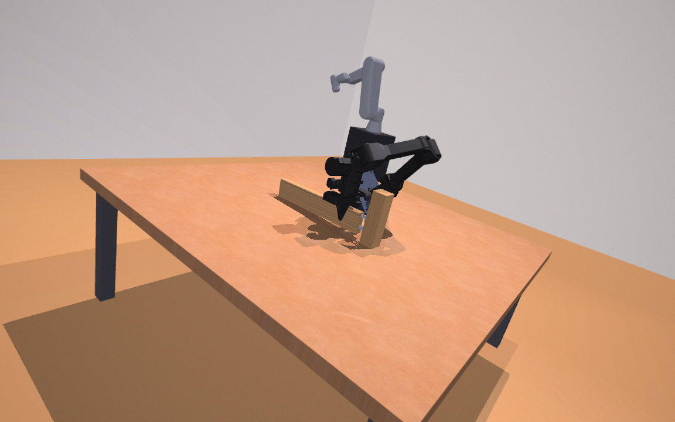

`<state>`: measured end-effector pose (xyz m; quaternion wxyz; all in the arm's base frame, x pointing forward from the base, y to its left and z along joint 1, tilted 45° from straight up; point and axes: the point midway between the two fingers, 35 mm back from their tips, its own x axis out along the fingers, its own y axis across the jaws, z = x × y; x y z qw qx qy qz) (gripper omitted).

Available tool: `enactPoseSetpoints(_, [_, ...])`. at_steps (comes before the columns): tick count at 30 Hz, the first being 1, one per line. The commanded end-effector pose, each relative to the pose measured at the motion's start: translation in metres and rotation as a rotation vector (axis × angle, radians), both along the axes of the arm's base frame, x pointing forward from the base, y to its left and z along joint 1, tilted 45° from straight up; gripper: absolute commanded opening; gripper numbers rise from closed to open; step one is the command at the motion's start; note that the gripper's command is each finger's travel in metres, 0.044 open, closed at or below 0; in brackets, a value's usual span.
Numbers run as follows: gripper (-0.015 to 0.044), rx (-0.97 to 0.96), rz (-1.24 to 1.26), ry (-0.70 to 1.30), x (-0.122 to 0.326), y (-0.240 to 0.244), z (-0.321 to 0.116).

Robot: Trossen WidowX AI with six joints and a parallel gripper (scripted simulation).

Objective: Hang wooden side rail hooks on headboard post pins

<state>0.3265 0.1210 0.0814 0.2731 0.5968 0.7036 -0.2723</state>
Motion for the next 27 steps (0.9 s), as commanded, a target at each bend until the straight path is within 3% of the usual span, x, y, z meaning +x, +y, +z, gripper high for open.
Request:
enactPoseSetpoints(1, [0.0000, -0.004, -0.010, -0.003, 0.0019, -0.0040, 0.0020])
enactPoseSetpoints(27, [0.0000, -0.004, -0.010, -0.003, 0.0025, -0.0070, 0.0050])
